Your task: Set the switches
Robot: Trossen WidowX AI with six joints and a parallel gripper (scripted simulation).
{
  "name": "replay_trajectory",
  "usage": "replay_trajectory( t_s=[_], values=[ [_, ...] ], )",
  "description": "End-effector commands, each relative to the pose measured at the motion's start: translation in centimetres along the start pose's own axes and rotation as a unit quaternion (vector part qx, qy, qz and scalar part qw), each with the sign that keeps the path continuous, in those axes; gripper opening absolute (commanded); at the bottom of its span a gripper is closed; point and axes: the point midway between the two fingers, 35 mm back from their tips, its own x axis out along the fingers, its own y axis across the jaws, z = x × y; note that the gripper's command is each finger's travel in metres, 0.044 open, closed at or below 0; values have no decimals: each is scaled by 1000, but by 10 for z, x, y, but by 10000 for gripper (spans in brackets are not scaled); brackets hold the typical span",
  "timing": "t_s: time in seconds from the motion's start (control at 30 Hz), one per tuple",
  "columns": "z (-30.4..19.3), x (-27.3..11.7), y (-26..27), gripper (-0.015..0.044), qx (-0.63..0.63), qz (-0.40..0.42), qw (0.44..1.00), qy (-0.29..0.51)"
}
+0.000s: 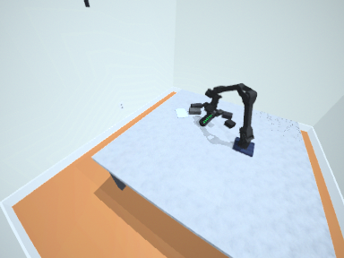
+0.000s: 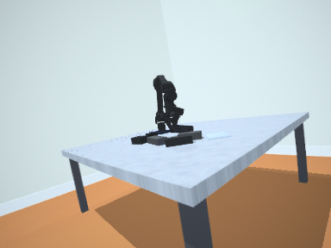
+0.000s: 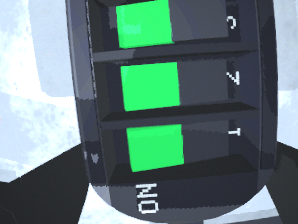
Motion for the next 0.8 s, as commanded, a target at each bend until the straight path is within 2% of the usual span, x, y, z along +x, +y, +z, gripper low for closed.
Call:
replay_trajectory(
  t_s=[0.0,0.77],
  values=[
    [7,9,3,338,-10,10,1000,-10],
    [2,26,4,338,-10,10,1000,-10]
  ],
)
